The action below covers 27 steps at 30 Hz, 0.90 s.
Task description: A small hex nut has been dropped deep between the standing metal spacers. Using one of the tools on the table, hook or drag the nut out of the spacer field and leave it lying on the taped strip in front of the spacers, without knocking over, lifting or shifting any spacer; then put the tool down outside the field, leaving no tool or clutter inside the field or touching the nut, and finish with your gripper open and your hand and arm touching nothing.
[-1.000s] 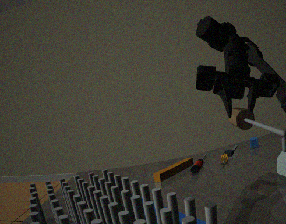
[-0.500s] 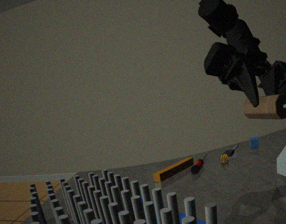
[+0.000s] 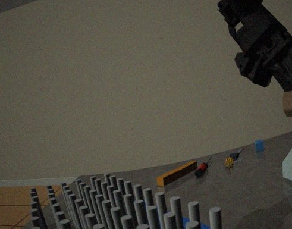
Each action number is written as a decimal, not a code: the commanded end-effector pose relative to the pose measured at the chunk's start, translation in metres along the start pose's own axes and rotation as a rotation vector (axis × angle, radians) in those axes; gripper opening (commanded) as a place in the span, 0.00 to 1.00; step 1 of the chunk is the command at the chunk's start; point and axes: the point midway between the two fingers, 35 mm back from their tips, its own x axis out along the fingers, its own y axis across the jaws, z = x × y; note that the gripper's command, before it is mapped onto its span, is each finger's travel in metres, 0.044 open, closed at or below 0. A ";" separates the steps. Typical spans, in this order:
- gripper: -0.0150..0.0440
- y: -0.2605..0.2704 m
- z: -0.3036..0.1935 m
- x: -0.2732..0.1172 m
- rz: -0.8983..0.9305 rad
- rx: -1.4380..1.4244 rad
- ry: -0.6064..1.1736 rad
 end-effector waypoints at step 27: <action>0.25 -0.028 -0.133 0.093 -0.282 -0.541 0.214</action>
